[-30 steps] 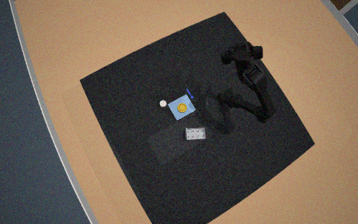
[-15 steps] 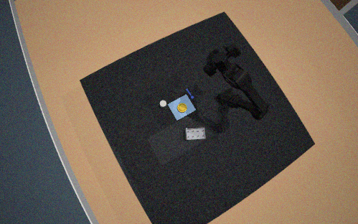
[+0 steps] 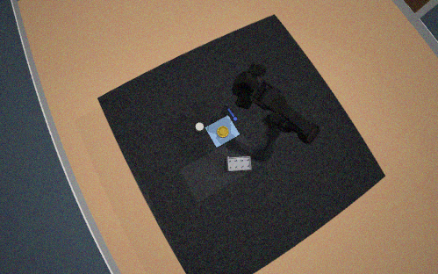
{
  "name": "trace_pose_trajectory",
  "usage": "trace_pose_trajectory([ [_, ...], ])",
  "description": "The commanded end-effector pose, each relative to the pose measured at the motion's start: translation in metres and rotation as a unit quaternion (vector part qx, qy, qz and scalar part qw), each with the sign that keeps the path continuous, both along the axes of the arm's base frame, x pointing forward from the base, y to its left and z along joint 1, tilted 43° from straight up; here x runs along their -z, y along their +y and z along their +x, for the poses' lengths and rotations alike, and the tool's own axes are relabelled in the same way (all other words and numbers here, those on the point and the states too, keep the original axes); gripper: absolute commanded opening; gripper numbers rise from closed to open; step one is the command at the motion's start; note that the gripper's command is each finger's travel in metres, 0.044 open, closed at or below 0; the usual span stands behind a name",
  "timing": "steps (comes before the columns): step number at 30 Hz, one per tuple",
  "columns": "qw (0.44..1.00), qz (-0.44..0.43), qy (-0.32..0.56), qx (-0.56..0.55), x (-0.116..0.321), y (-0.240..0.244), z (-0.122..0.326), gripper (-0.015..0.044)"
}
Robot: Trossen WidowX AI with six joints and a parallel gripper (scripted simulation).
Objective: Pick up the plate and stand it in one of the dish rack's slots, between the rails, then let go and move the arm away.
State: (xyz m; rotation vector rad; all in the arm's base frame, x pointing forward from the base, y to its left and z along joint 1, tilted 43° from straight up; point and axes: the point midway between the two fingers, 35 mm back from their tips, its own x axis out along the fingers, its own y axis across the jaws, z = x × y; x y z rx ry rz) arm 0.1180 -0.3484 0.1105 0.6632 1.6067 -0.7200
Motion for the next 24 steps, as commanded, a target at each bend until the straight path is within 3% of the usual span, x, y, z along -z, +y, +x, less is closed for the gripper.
trace_pose_trajectory([
  [1, 0.997, 0.046, -0.034, -0.047, 0.010, 0.012, 0.027, 0.0400],
  [24, 0.901, 0.299, -0.212, -0.231, 0.053, 0.116, 0.154, 0.0400],
])
